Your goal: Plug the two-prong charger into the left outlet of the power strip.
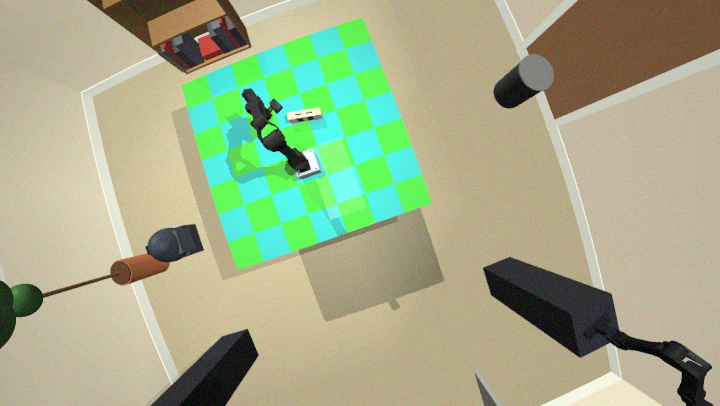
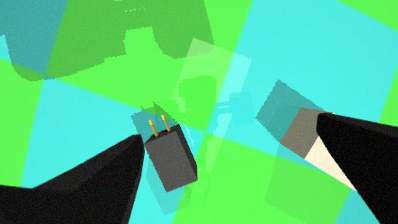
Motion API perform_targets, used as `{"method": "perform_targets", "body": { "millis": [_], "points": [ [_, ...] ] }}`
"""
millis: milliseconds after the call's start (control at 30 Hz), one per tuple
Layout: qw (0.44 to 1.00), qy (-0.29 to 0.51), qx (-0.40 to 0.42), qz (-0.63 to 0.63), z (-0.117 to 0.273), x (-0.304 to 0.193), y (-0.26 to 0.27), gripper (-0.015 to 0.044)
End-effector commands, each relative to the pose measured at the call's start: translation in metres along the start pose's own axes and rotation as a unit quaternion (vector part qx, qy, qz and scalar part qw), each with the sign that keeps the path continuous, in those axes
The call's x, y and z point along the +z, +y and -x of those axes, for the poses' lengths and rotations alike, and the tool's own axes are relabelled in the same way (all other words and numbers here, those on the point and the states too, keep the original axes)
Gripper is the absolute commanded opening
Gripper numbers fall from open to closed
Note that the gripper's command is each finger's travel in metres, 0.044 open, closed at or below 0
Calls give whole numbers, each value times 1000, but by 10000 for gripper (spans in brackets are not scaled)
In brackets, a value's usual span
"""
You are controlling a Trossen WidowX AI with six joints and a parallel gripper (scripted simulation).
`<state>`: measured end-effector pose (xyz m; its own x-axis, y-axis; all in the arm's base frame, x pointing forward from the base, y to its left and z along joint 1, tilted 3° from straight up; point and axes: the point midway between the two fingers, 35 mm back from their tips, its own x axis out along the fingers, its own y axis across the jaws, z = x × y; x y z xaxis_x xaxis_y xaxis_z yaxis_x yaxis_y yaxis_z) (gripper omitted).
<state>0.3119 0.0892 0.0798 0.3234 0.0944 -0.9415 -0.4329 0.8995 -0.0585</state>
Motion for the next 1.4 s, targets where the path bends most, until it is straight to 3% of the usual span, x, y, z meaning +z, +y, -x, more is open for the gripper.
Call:
{"method": "perform_targets", "body": {
  "millis": [0, 500, 1367],
  "points": [
    [999, 36, 5, 29, -9, -7, 10, 440],
    [977, 163, 29, 133, -33, -38, 45, 440],
    [976, 166, 29, 136, -66, -46, 46, 440]
  ]
}}
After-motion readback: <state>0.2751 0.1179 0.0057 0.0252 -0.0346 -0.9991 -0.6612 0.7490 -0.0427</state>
